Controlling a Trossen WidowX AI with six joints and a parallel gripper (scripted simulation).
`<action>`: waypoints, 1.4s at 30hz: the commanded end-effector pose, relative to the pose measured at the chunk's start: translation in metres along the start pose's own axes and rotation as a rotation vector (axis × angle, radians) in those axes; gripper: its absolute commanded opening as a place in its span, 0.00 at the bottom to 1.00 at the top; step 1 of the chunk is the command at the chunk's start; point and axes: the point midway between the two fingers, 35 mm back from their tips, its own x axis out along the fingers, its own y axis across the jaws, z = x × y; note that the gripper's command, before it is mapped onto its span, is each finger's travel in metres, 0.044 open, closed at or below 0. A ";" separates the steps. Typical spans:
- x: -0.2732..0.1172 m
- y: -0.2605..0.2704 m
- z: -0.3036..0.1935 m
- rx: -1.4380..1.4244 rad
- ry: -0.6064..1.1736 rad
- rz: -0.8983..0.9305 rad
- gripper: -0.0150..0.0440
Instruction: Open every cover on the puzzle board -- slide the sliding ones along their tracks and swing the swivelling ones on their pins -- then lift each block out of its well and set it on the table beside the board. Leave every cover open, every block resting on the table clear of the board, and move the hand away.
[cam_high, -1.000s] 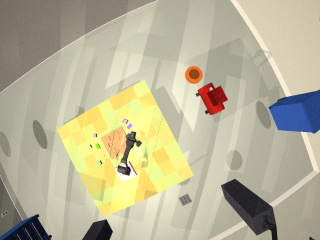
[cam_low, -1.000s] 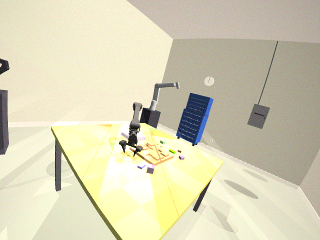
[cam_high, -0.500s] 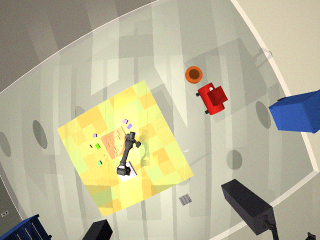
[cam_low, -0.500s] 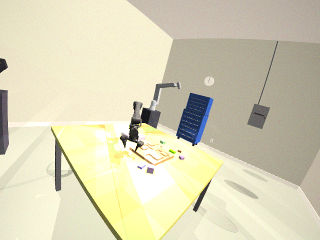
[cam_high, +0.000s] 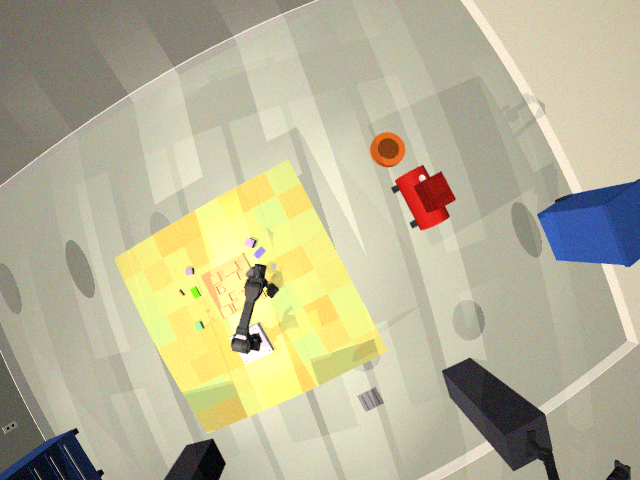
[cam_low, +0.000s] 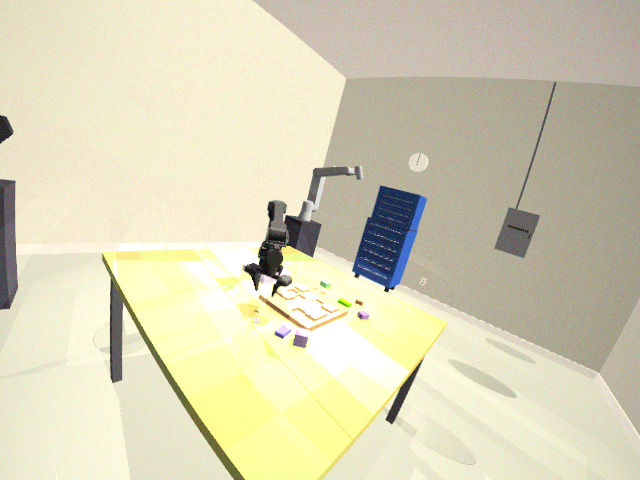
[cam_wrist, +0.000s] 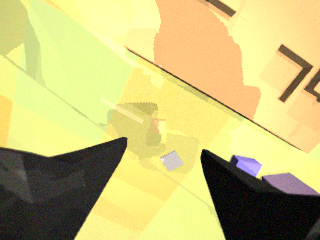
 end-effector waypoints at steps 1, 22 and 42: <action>-0.003 -0.021 0.015 0.089 0.001 -0.002 0.64; -0.006 -0.106 0.106 0.674 -0.009 -0.012 0.25; -0.005 -0.155 0.213 1.264 -0.024 -0.001 0.25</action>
